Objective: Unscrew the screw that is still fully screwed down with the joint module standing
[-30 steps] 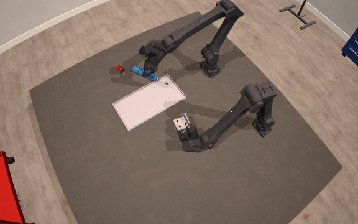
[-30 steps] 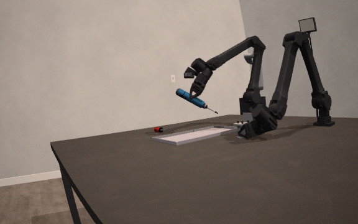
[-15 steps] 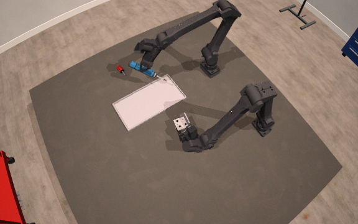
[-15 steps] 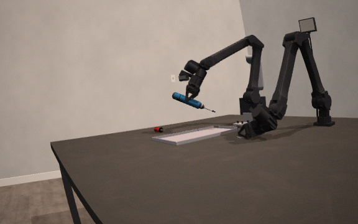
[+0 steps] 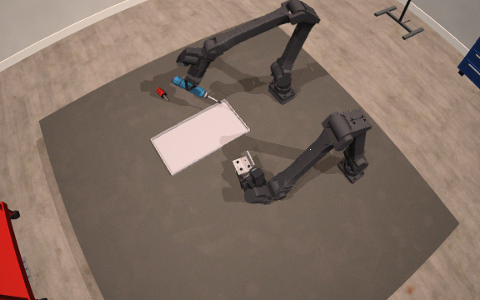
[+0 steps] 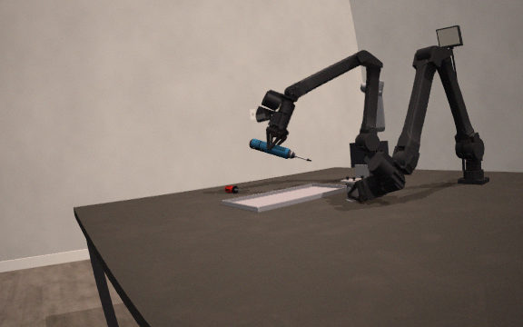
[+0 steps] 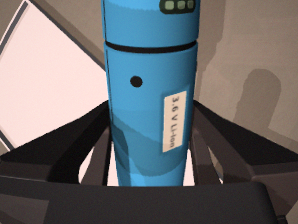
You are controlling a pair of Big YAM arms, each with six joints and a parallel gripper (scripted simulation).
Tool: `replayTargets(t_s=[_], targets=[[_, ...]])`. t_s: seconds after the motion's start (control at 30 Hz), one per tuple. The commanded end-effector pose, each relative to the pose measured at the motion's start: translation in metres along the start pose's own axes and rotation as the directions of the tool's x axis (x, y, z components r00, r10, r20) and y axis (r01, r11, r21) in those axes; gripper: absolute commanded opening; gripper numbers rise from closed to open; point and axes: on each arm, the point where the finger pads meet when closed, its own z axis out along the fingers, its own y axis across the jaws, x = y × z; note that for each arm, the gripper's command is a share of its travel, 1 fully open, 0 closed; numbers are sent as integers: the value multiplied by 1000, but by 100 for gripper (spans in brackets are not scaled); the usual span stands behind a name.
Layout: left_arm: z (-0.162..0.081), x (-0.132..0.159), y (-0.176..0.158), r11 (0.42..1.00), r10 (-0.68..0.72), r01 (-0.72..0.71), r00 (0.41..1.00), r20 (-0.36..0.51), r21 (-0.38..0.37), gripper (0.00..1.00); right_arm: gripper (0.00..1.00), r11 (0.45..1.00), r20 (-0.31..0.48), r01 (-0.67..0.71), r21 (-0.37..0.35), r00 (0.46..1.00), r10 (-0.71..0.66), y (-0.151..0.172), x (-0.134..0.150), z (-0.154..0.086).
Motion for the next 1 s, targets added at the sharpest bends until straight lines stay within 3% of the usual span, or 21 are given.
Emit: replayTargets(t_s=[0.0,0.1,0.13,0.5,0.67,0.7,0.97], targets=[[0,-8,8,1000,22,-22,1000,7,-7,59,42,998,72,-51,-31,996,53,15,-46,-27],[0,-8,8,1000,22,-22,1000,7,-7,59,42,998,85,-49,-41,995,52,17,-48,-35],[0,-8,8,1000,22,-22,1000,7,-7,59,42,998,52,-64,-15,997,65,10,-45,-21],[0,-8,8,1000,22,-22,1000,7,-7,59,42,975,-16,-204,86,978,206,-35,-60,-15],[0,-8,8,1000,22,-22,1000,7,-7,59,42,977,11,-203,65,979,202,-31,-65,-30],[0,-8,8,1000,22,-22,1000,7,-7,59,42,973,-22,-213,93,976,216,-37,-60,-15],[0,-8,8,1000,22,-22,1000,7,-7,59,42,935,-60,-312,170,944,325,-72,-68,-15]])
